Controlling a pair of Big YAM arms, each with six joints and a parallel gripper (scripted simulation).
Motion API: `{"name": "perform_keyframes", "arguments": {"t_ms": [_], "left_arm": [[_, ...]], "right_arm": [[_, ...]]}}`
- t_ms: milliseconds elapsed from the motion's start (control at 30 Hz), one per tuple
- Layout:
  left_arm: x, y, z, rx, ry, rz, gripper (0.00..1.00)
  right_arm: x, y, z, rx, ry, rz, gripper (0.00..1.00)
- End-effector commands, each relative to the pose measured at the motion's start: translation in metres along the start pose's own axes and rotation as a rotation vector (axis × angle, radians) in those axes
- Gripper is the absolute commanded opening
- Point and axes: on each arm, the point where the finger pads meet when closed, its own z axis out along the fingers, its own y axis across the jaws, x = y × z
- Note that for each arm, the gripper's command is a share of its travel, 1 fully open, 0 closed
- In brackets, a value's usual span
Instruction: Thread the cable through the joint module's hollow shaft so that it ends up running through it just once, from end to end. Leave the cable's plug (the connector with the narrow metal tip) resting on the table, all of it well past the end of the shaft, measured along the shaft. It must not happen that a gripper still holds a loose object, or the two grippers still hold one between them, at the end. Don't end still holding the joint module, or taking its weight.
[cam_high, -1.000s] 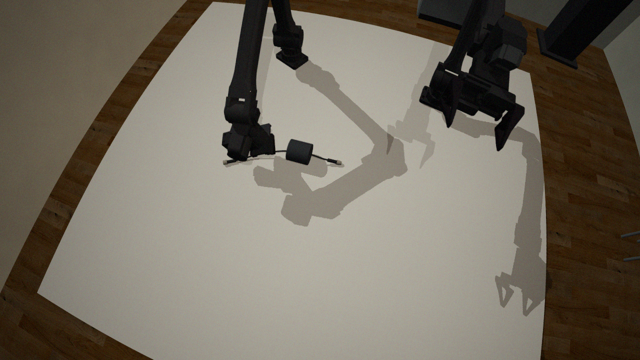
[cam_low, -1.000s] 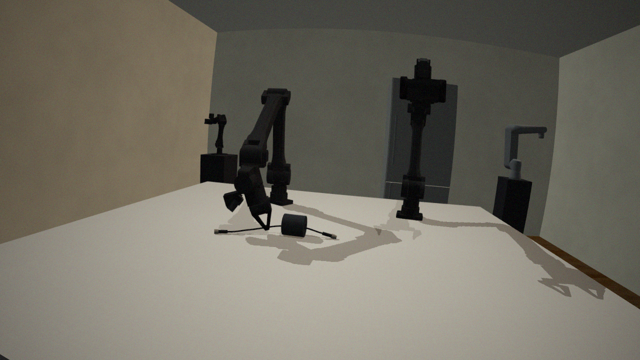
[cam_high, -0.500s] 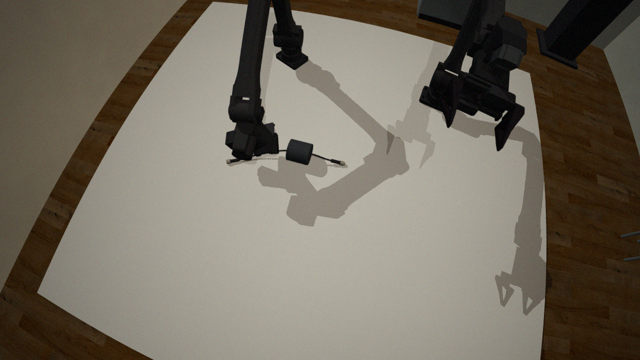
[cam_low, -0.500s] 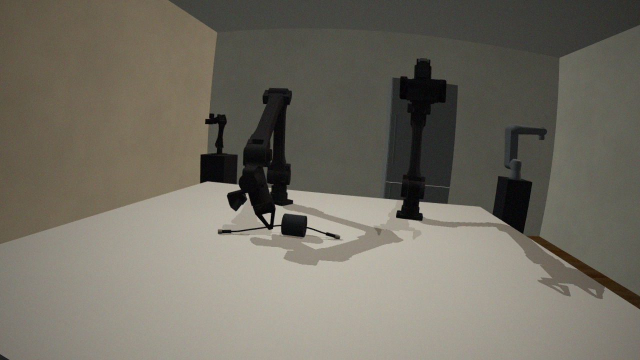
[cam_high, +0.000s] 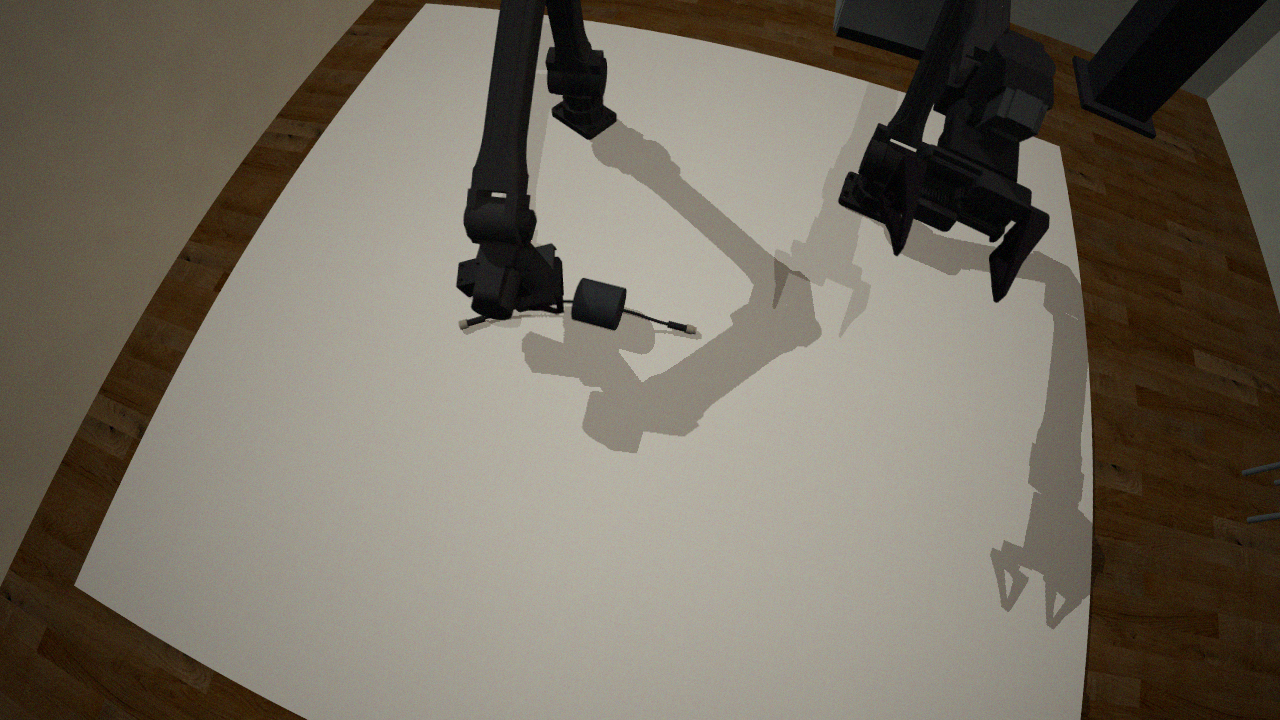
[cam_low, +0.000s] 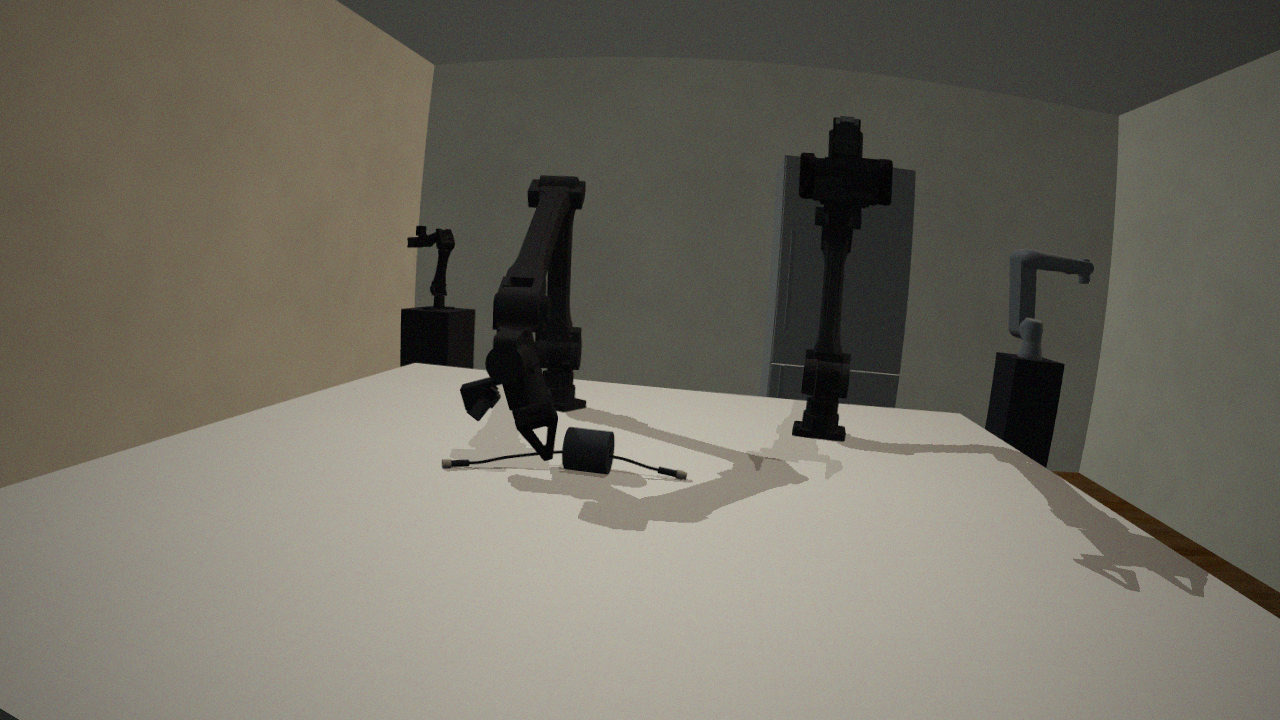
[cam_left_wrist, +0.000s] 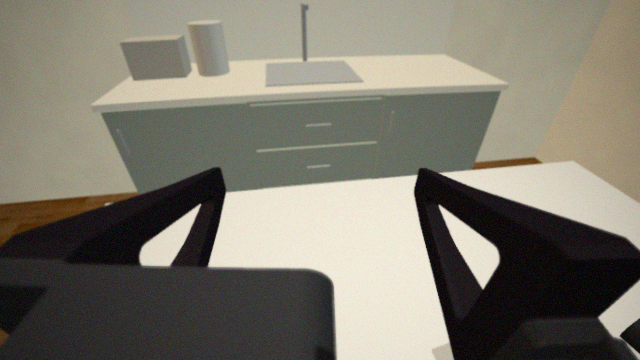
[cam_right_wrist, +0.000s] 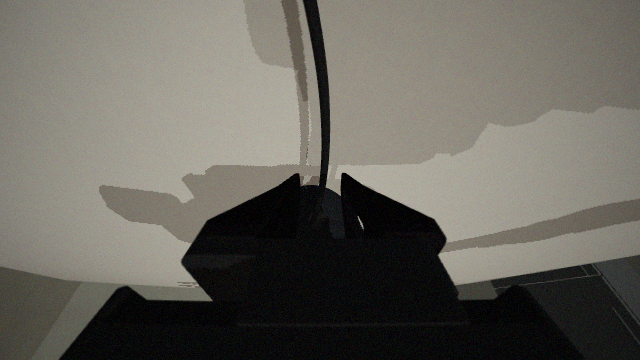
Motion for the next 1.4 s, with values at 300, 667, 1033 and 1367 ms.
{"name": "perform_keyframes", "arguments": {"t_ms": [300, 667, 1033, 1367], "left_arm": [[-0.03, 0.004, 0.002, -0.008, -0.049, 0.009, 0.96], [-0.03, 0.004, 0.002, -0.008, -0.049, 0.009, 0.96], [-0.03, 0.004, 0.002, -0.008, -0.049, 0.009, 0.96], [-0.032, 0.003, 0.002, -0.005, -0.054, 0.005, 0.96]], "right_arm": [[-0.001, 0.015, -0.012, -0.033, -0.005, 0.002, 0.32], [-0.002, 0.022, -0.057, -0.066, -0.017, -0.02, 0.32], [-0.002, 0.021, -0.079, -0.062, -0.018, -0.02, 0.32], [-0.031, 0.02, -0.097, -0.188, -0.091, -0.164, 0.32]]}}
